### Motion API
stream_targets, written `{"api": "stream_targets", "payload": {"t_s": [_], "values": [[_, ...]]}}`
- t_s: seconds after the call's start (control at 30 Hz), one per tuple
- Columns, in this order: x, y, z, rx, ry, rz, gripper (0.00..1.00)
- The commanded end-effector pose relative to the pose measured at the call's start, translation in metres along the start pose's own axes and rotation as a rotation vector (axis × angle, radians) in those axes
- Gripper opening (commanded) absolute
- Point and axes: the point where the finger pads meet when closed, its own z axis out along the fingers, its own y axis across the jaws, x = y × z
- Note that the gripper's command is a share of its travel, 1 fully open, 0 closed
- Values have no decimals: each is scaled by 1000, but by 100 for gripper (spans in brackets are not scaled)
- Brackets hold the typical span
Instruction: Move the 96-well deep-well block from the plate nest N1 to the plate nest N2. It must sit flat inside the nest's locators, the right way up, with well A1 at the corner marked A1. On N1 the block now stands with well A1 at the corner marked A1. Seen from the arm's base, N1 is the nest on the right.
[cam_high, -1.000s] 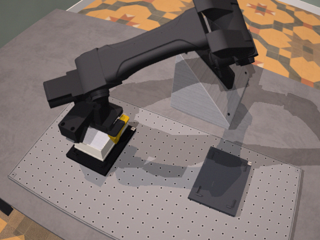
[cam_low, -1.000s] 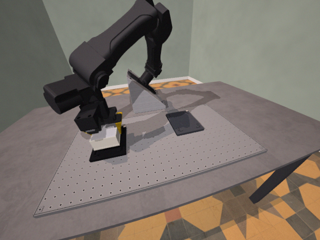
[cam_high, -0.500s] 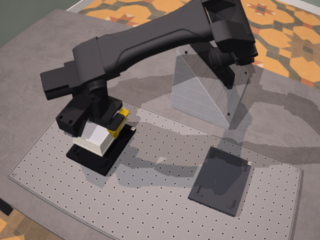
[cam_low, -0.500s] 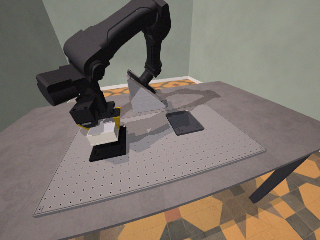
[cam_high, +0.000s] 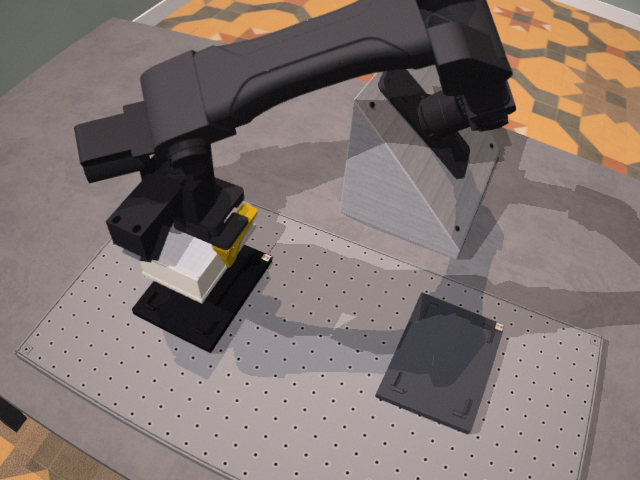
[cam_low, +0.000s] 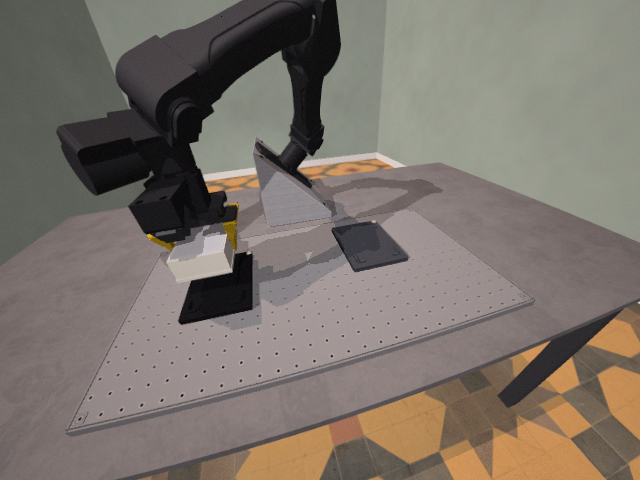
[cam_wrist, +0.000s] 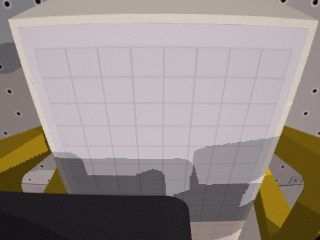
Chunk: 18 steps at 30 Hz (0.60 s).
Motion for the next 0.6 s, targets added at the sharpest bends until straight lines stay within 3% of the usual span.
{"api": "stream_targets", "payload": {"t_s": [0.0,0.17,0.57], "values": [[-4,-4,-21,14,-37,1,0],[-3,-4,-28,15,-37,1,0],[-3,-4,-28,15,-37,1,0]]}}
